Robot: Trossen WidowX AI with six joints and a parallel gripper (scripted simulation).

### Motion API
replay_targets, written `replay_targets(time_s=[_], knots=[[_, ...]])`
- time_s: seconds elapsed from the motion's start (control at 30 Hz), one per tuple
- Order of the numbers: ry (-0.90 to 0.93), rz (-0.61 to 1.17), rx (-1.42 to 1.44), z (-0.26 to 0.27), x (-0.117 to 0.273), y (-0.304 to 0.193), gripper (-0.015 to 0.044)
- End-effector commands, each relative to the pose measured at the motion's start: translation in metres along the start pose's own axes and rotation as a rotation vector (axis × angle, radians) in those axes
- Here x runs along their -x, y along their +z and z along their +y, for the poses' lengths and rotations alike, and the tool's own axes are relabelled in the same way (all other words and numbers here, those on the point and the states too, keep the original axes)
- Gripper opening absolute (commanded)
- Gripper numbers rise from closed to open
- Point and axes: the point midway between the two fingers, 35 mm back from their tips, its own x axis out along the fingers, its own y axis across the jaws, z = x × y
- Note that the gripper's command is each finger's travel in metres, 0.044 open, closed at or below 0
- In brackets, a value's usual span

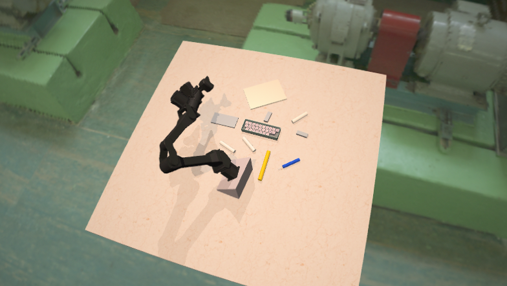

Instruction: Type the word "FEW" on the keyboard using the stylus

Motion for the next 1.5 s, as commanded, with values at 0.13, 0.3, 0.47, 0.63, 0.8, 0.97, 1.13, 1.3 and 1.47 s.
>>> replay_targets(time_s=[0.13,0.3,0.47,0.63,0.8,0.97,1.13,1.3,1.47], knots=[[0.048,0.243,0.030,-0.006,-0.024,-0.055,0.0309],[0.135,0.590,-0.005,-0.017,-0.035,-0.135,0.0177],[0.238,0.924,-0.151,-0.029,-0.022,-0.209,0.0046],[0.339,1.197,-0.405,-0.035,0.005,-0.262,0.0000],[0.417,1.376,-0.736,-0.037,0.031,-0.291,0.0000],[0.425,1.392,-0.784,-0.038,0.034,-0.294,0.0000],[0.425,1.392,-0.784,-0.038,0.034,-0.294,0.0000],[0.425,1.392,-0.783,-0.040,0.034,-0.296,0.0000],[0.423,1.393,-0.781,-0.080,0.044,-0.337,0.0000]])
